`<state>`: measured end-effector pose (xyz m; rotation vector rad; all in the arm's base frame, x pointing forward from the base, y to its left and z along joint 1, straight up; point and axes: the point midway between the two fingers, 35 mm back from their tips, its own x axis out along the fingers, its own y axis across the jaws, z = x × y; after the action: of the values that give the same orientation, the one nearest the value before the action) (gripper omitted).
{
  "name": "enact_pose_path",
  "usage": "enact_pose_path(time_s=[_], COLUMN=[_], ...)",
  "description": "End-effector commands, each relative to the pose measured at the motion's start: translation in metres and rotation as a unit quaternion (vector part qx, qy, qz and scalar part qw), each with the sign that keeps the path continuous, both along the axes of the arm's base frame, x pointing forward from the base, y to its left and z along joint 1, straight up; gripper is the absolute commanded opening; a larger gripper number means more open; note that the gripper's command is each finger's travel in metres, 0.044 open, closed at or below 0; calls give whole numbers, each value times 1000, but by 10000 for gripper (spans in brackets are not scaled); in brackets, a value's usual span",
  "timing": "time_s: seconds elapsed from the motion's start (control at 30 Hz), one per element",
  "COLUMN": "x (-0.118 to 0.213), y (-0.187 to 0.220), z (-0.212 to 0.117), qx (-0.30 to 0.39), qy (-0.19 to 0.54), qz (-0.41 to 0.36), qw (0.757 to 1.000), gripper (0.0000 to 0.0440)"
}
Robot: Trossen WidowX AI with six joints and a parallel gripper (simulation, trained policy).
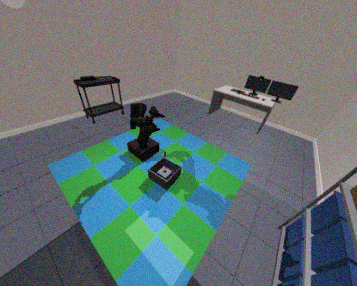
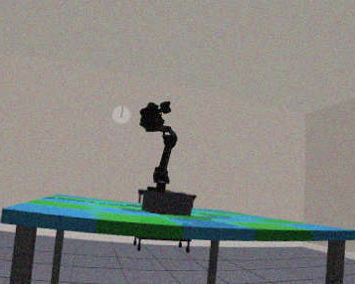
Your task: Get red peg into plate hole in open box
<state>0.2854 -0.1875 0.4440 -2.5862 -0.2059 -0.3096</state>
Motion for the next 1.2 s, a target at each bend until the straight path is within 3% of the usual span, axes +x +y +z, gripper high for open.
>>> enact_pose_path(time_s=[0.0,0.07,0.3,0.57,0.87,1.17], x=[1,3,13,24,36,46], y=[-1,-4,-12,-19,-23,-22], z=[-1,-5,-18,-37,-61,-88], qx=[17,51,169,301,441,569], qy=[4,11,36,64,96,126], qz=[0,1,3,-1,-12,-34], qw=[1000,999,985,952,892,812], gripper=[416,440,440,440,440,440])
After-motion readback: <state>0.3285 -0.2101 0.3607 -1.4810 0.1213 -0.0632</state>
